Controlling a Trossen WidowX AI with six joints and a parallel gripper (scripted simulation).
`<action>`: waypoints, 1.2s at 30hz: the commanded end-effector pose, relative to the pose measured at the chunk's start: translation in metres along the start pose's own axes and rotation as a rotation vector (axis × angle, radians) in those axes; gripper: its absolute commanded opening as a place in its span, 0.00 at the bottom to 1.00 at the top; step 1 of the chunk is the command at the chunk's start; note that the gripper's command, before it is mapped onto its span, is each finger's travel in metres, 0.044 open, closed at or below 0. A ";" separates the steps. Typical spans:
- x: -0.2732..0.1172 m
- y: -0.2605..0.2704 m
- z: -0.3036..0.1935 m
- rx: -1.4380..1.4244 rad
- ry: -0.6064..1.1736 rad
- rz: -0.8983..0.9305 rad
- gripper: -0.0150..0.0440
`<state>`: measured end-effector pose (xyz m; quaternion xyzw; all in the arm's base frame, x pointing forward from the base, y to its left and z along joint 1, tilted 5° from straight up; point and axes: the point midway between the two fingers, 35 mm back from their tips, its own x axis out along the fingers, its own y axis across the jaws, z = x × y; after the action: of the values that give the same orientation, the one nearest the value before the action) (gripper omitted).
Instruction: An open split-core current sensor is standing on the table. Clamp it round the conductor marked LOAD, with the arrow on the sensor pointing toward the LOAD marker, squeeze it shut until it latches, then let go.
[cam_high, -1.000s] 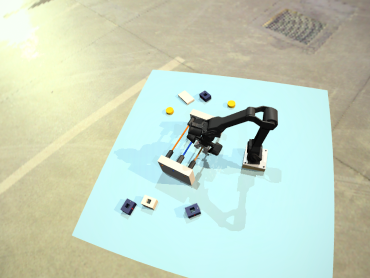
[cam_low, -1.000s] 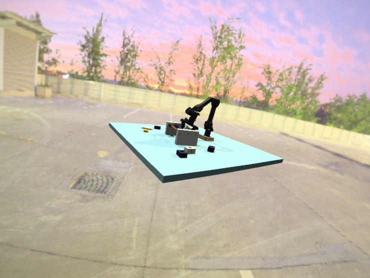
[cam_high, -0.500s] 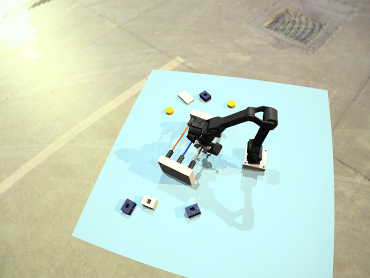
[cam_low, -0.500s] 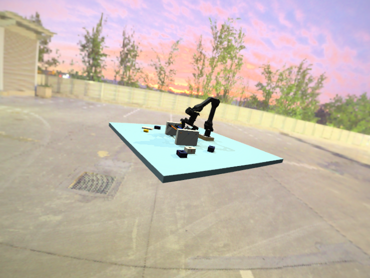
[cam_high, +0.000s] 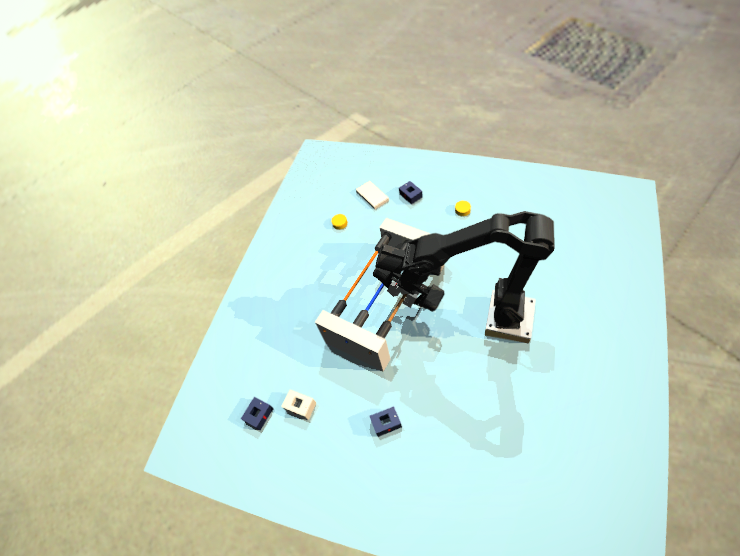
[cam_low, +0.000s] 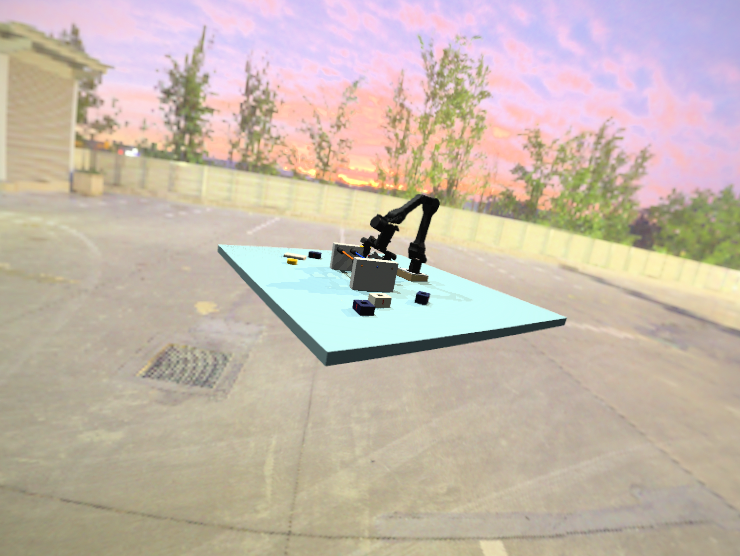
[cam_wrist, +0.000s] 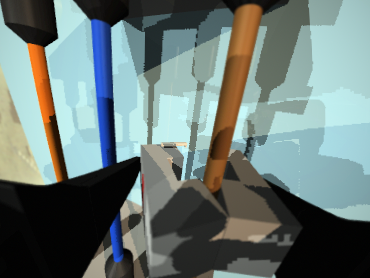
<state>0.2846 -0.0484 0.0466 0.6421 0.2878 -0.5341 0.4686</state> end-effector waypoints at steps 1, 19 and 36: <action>0.000 -0.001 0.000 -0.002 0.000 -0.005 0.79; 0.000 -0.001 0.000 -0.002 0.000 -0.005 0.25; 0.000 -0.001 0.000 -0.002 0.000 -0.005 0.25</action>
<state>0.2845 -0.0483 0.0466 0.6421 0.2879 -0.5341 0.4686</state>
